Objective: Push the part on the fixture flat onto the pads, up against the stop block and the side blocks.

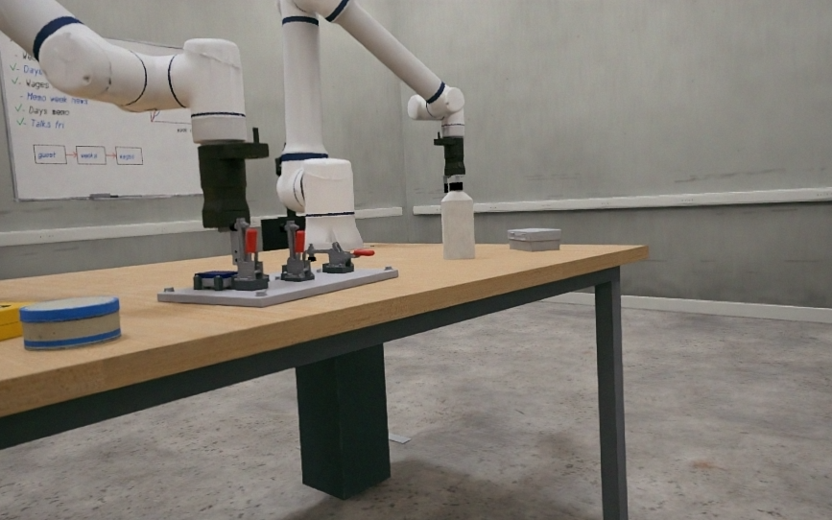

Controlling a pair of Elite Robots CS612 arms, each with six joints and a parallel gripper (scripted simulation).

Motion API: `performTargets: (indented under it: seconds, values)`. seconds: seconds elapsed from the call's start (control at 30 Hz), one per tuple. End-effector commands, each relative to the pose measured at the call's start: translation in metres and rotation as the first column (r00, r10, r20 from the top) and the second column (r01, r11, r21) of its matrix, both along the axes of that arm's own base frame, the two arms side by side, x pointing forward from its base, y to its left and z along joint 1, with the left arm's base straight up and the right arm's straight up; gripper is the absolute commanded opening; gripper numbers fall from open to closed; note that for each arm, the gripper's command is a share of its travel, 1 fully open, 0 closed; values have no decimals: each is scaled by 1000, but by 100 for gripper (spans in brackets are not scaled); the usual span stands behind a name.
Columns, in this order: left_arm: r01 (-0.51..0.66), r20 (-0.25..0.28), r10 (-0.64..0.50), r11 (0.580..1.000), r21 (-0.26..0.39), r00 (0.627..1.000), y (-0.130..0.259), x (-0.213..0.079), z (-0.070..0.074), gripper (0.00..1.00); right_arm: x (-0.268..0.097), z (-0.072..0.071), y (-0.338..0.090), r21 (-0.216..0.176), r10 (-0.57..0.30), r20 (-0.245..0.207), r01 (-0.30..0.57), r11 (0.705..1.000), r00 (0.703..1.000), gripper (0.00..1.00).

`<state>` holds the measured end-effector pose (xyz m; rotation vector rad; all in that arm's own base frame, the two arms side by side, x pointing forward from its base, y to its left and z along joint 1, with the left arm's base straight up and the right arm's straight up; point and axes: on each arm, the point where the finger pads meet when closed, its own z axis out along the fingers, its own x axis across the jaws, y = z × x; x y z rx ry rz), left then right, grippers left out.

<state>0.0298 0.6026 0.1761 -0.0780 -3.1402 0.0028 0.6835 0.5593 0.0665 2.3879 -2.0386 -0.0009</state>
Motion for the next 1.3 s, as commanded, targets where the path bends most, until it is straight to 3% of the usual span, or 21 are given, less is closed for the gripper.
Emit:
performTargets:
  seconds: [0.0,1.27]
  values:
    - [0,0,0,1000,2,1000,1,0,1,100,1,11,0,1,0,2,0,1000,1000,0]
    - [0,0,0,1000,2,1000,1,0,1,100,1,15,0,1,0,2,0,1000,1000,0]
